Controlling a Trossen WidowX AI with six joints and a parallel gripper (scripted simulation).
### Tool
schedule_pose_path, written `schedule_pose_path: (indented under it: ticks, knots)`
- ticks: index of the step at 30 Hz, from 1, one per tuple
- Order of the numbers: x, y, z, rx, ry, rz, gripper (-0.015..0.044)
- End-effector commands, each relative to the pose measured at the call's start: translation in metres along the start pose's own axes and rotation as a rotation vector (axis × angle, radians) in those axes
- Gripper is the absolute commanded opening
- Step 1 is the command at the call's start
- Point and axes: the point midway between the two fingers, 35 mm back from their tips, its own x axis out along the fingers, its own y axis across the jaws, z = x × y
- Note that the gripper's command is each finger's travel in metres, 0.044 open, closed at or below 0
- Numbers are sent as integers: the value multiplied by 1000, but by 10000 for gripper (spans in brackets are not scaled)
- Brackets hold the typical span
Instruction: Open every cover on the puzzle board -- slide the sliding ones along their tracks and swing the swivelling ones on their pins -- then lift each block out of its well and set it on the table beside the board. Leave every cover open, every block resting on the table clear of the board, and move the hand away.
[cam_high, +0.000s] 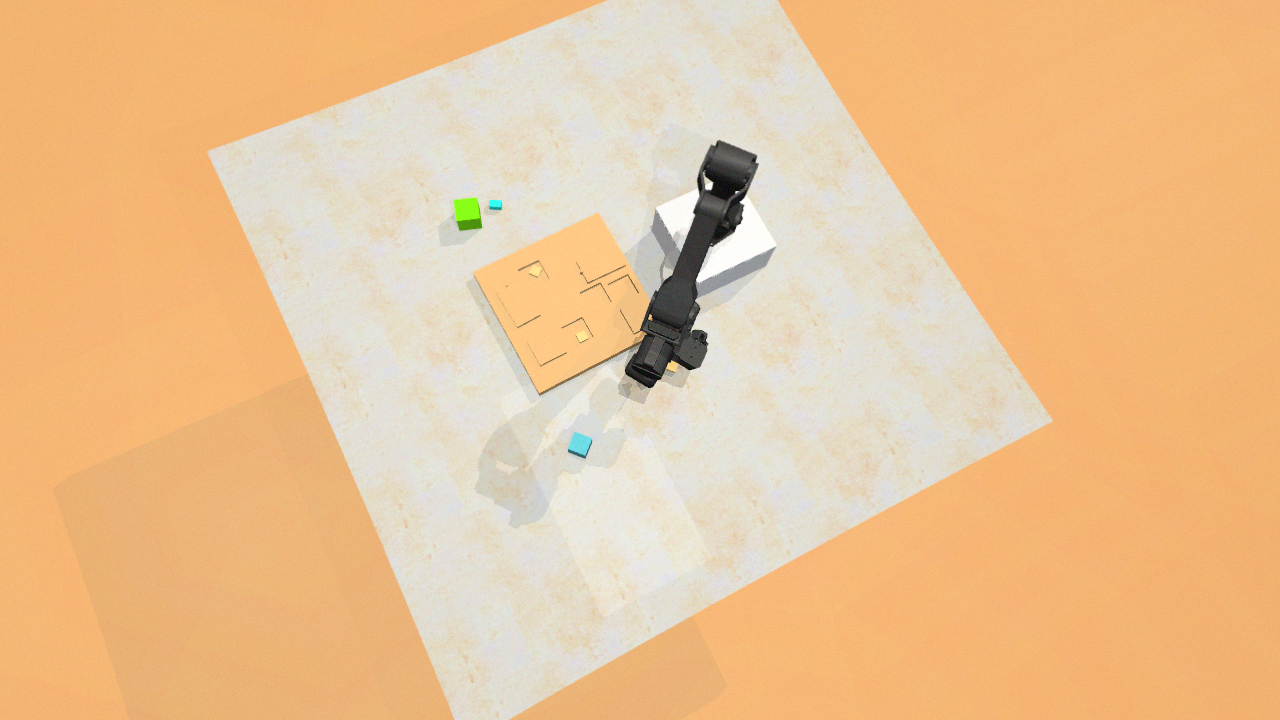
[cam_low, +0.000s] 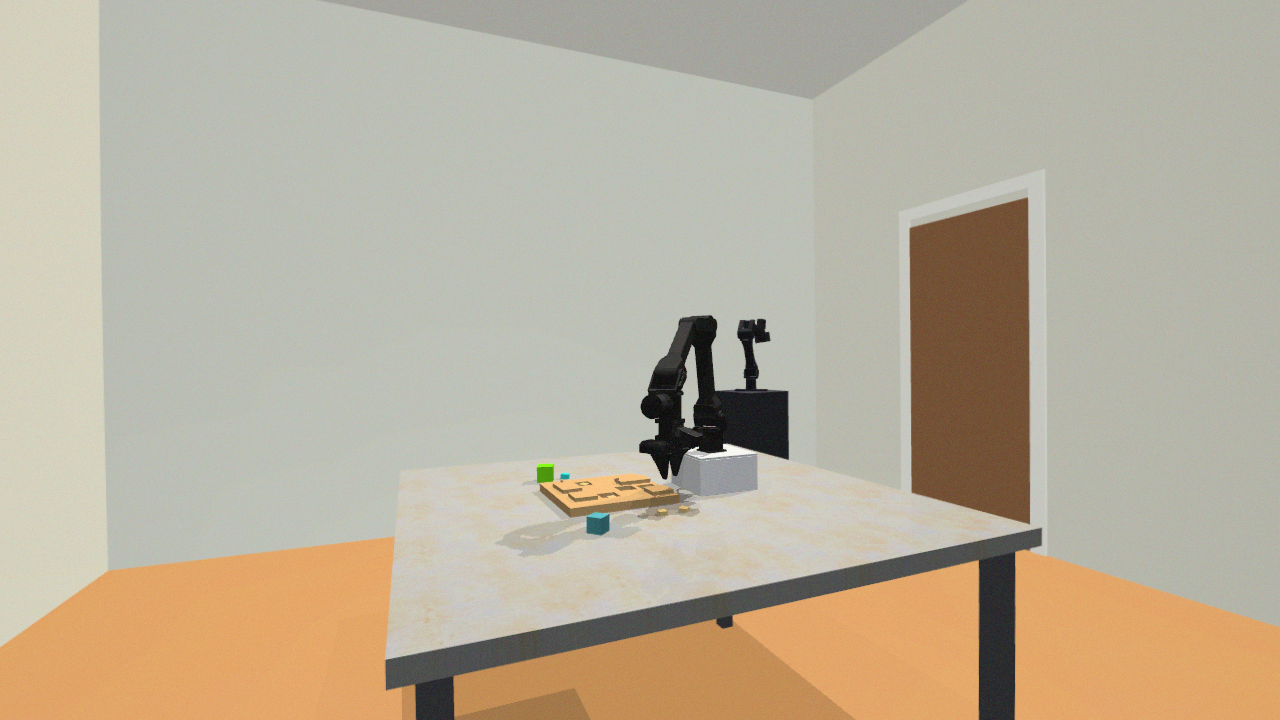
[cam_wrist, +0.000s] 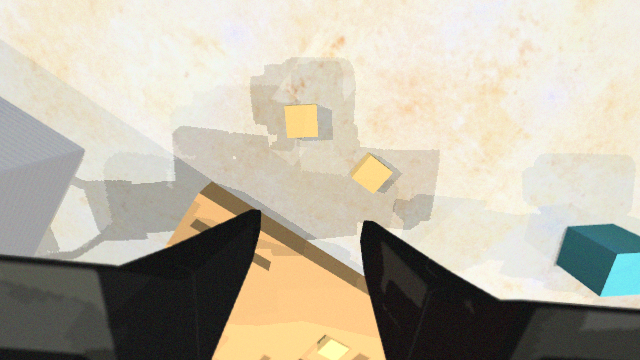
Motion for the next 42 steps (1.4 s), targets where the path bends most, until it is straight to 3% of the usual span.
schedule_pose_path:
  ticks: [1, 5, 17, 42]
  knots:
    - [0, -6, -18, 45, 6, 4, 99]
    - [-1, -12, -35, 37, 5, 4, 0]
    - [-1, -19, -87, 143, -17, 1, 0]
    - [-2, -8, -216, 59, 21, 9, 0]
